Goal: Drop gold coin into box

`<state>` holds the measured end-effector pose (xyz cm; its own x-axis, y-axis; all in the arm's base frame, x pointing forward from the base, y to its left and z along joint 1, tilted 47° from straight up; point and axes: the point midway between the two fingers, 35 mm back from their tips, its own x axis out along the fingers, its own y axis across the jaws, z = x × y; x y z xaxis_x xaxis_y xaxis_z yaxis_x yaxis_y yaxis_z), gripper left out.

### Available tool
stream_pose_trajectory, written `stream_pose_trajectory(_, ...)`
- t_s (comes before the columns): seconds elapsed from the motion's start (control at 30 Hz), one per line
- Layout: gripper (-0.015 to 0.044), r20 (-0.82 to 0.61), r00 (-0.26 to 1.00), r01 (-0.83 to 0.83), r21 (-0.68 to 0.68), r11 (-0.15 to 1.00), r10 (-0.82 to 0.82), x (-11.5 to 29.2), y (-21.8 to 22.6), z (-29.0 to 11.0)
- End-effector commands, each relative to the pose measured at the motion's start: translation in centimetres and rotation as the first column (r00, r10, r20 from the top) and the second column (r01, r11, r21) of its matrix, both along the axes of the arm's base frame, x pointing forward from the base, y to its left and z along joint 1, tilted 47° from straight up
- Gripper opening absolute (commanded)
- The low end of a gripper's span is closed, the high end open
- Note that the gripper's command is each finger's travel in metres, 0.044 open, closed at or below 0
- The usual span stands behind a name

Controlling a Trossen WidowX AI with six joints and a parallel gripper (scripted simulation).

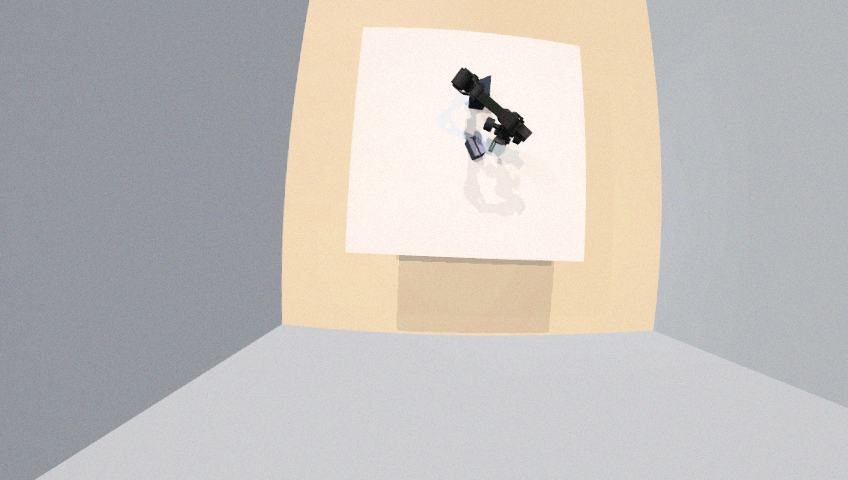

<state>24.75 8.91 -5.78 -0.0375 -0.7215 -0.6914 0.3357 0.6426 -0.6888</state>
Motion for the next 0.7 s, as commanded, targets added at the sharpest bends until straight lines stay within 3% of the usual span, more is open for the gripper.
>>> stream_pose_trajectory(0.0,0.0,-0.08,0.994,-0.075,0.011,0.997,0.075,-0.08,0.06,0.22)
stream_pose_trajectory(0.3,0.0,-0.294,0.912,-0.281,0.063,0.958,0.287,-0.28,-0.13,0.44)
stream_pose_trajectory(0.67,0.0,-0.501,0.709,-0.479,0.176,0.86,0.497,-0.5,-0.33,0.69)
